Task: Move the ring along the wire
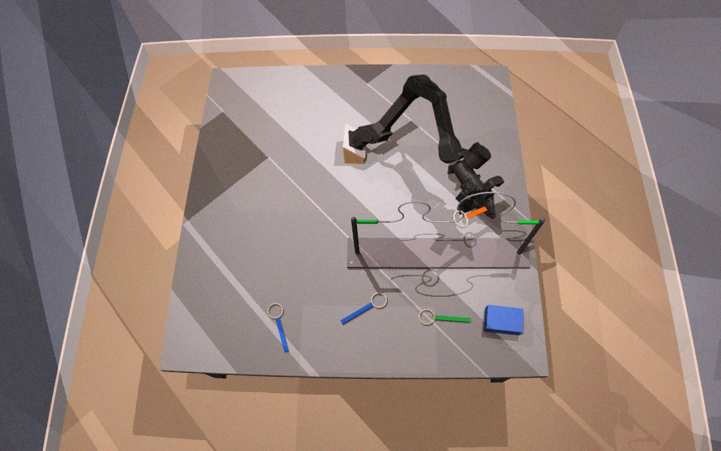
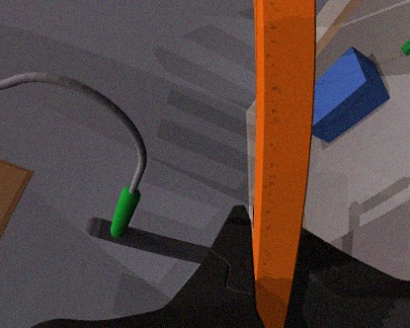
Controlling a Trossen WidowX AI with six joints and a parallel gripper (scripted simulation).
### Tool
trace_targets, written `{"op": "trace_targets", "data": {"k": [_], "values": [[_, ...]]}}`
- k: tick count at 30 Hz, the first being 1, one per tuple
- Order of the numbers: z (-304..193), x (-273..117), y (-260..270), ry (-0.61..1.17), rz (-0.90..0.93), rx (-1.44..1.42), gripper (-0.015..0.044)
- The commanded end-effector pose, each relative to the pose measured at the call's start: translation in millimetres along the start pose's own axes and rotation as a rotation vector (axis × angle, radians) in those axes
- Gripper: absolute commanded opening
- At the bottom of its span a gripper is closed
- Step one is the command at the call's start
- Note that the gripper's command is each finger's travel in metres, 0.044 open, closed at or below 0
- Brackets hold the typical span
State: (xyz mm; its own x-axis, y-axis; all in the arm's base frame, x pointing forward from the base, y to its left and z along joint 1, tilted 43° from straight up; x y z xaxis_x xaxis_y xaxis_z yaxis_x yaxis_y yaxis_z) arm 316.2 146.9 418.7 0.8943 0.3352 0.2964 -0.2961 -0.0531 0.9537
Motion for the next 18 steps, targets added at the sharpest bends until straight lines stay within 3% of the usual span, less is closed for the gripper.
{"op": "trace_targets", "data": {"k": [1, 18], "values": [[-2.5, -3.1, -14.5, 0.026, -0.049, -0.089, -0.0150], [1.6, -19.1, -66.9, 0.124, -0.242, -0.451, -0.0150]]}}
Point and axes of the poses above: the point midway between the two fingers, 35 mm back from their tips, its own x axis out along the fingers, its own y axis across the jaws, z = x × y, the point moved 5 cm from there along -x, back along the fingers, and after that the axes turned 14 degrees about -x, right-handed, at the moved point
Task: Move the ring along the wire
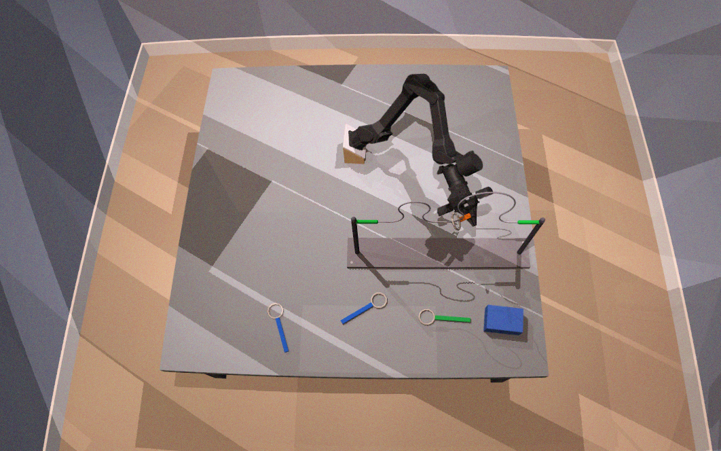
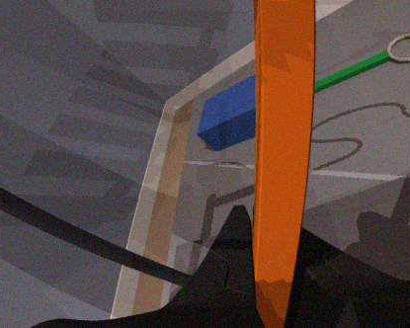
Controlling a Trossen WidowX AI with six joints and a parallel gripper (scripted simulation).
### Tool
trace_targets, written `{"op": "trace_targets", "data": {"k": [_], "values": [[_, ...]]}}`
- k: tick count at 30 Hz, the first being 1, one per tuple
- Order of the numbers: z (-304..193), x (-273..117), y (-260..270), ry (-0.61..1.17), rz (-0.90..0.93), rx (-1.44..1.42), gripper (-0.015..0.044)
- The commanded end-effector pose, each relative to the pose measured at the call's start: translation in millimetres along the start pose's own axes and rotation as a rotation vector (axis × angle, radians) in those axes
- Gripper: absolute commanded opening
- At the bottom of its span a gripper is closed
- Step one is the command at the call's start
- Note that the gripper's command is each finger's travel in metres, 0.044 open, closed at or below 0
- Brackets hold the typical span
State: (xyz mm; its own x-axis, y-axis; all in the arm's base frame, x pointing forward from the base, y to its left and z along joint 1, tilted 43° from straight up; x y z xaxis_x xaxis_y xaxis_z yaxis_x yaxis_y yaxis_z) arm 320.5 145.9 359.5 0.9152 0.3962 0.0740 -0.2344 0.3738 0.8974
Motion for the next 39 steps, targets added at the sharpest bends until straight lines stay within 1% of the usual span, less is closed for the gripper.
{"op": "trace_targets", "data": {"k": [1, 22, 39], "values": [[-2.4, -3.7, -13.3, 0.024, -0.044, -0.085, -0.0150], [1.8, -20.2, -68.0, 0.115, -0.227, -0.429, -0.0150], [9.3, -30.3, -91.5, 0.138, -0.276, -0.518, -0.0150]]}}
Point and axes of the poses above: the point midway between the two fingers, 35 mm back from their tips, its own x axis out along the fingers, its own y axis across the jaws, z = x × y, the point moved 5 cm from there along -x, back along the fingers, and after that the axes turned 14 degrees about -x, right-handed, at the moved point
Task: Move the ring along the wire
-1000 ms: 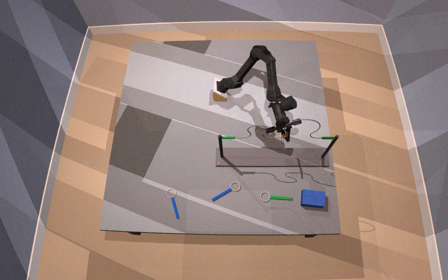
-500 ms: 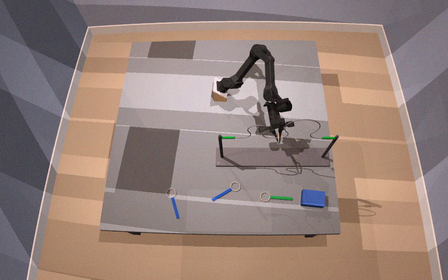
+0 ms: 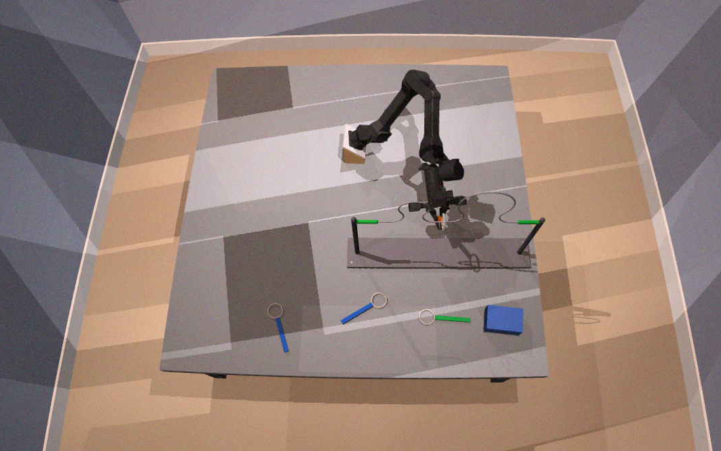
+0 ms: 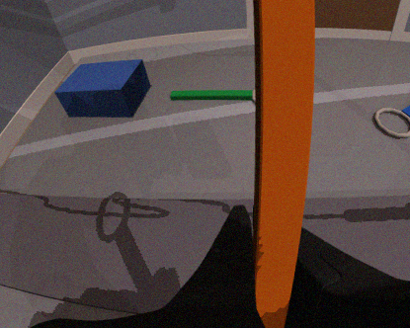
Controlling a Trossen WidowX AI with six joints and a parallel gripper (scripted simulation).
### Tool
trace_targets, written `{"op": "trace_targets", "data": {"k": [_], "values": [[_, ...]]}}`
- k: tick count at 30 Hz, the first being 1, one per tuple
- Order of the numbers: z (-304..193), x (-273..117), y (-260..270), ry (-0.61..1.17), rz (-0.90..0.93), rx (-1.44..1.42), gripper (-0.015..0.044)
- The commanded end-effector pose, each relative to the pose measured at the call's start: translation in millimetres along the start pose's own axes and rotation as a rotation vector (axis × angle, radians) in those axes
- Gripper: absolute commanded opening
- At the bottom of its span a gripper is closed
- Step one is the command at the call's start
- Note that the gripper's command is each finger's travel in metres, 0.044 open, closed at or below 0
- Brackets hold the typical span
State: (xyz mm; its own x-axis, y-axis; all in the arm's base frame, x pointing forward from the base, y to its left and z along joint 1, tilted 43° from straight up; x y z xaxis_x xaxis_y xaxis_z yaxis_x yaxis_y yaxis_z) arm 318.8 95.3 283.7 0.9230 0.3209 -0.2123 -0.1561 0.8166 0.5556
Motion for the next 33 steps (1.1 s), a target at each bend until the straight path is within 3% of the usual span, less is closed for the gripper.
{"op": "trace_targets", "data": {"k": [1, 33], "values": [[-2.8, -1.6, -6.2, 0.006, -0.007, -0.016, -0.0150], [-9.7, -12.9, -64.0, 0.074, -0.149, -0.284, -0.0150]]}}
Point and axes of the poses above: the point midway between the two fingers, 35 mm back from their tips, its own x axis out along the fingers, its own y axis across the jaws, z = x × y, the point moved 5 cm from there along -x, back along the fingers, and after that the axes turned 14 degrees about -x, right-handed, at the moved point
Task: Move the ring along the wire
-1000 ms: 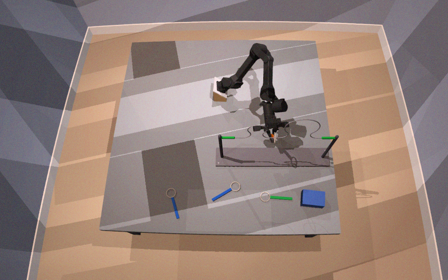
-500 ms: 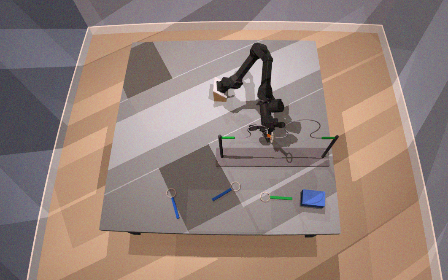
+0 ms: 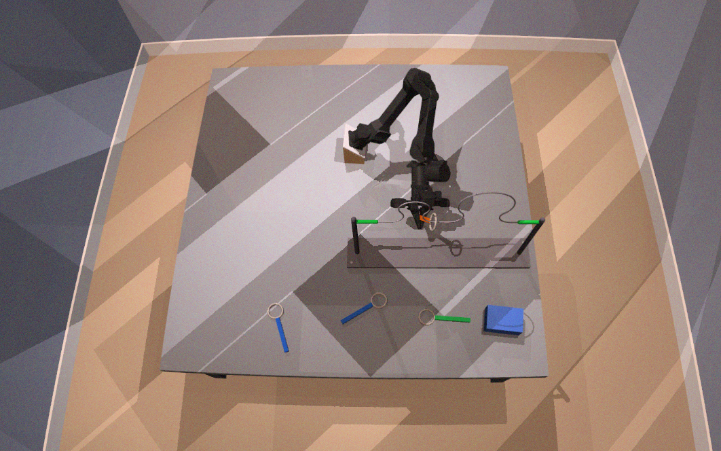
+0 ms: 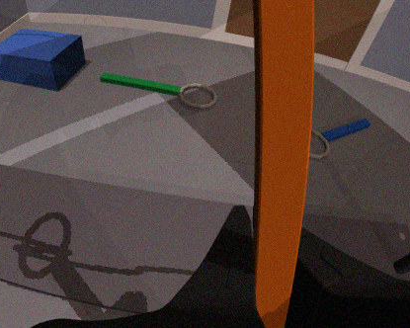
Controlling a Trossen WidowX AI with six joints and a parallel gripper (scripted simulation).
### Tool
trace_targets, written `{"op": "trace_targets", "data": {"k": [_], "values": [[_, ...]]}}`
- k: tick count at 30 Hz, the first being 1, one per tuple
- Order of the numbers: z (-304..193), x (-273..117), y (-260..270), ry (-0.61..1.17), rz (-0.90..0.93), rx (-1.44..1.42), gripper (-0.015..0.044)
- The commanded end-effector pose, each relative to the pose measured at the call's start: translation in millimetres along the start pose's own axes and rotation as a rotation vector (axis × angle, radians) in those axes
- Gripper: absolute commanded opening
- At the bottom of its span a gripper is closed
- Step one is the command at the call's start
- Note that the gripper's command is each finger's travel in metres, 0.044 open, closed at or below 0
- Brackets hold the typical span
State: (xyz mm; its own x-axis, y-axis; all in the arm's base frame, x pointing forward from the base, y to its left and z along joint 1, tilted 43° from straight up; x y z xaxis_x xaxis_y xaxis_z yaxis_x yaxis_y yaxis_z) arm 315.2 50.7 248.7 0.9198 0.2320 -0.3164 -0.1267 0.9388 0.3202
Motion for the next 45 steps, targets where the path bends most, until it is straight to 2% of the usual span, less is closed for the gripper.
{"op": "trace_targets", "data": {"k": [1, 22, 45], "values": [[-4.3, -2.0, -11.1, 0.021, -0.034, -0.065, -0.0150], [1.2, -21.1, -73.8, 0.134, -0.261, -0.500, -0.0150], [38.6, -53.6, -124.7, 0.258, -0.509, -0.978, -0.0150]]}}
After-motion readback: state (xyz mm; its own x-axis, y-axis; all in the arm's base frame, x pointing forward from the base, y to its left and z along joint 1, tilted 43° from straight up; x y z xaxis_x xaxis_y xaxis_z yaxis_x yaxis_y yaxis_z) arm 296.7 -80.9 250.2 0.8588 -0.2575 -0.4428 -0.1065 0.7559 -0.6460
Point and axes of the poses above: the point midway between the two fingers, 35 mm back from their tips, its own x axis out along the fingers, its own y axis across the jaws, z = x × y, the point moved 5 cm from there along -x, back along the fingers, and after that the axes turned 14 degrees about -x, right-handed, at the moved point
